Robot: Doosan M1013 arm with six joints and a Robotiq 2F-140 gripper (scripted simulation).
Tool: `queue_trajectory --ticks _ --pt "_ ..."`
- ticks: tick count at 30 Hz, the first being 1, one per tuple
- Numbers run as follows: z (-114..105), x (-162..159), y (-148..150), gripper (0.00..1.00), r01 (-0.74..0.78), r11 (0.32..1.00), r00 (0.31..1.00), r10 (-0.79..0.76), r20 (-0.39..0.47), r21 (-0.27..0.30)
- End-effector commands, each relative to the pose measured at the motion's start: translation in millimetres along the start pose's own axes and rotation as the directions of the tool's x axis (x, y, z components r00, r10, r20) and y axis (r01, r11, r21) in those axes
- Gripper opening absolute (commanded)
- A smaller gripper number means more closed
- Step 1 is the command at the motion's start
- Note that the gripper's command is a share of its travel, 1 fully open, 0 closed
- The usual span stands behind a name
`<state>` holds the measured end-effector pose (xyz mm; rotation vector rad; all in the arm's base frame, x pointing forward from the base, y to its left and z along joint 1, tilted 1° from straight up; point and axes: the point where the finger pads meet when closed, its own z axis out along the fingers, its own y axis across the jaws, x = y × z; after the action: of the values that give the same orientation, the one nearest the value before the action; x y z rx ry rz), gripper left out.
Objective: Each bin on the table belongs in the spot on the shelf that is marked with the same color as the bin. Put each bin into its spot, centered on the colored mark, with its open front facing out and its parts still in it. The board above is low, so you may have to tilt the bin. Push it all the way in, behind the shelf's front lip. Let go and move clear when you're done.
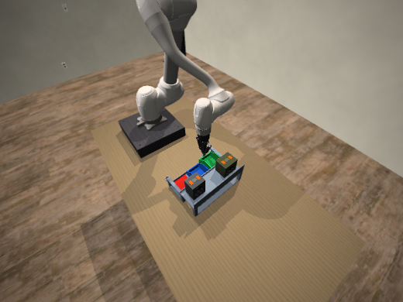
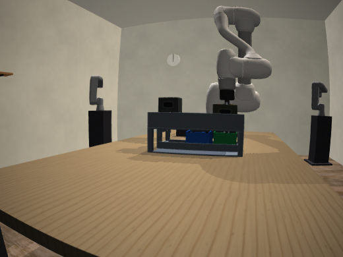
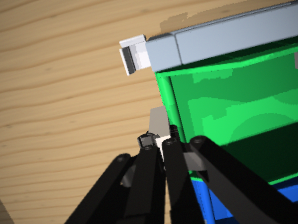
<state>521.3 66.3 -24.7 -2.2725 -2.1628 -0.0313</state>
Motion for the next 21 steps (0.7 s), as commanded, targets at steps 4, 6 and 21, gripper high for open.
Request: queue_trajectory --ticks 4,6,21 --pt "-0.1 0.1 1.8 0.10 0.000 1.000 1.000 0.000 0.000 0.000" --pt "-0.1 0.1 2.8 0.10 0.000 1.000 1.000 0.000 0.000 0.000" --pt "-0.1 0.1 8.0 0.10 0.000 1.000 1.000 0.000 0.000 0.000"
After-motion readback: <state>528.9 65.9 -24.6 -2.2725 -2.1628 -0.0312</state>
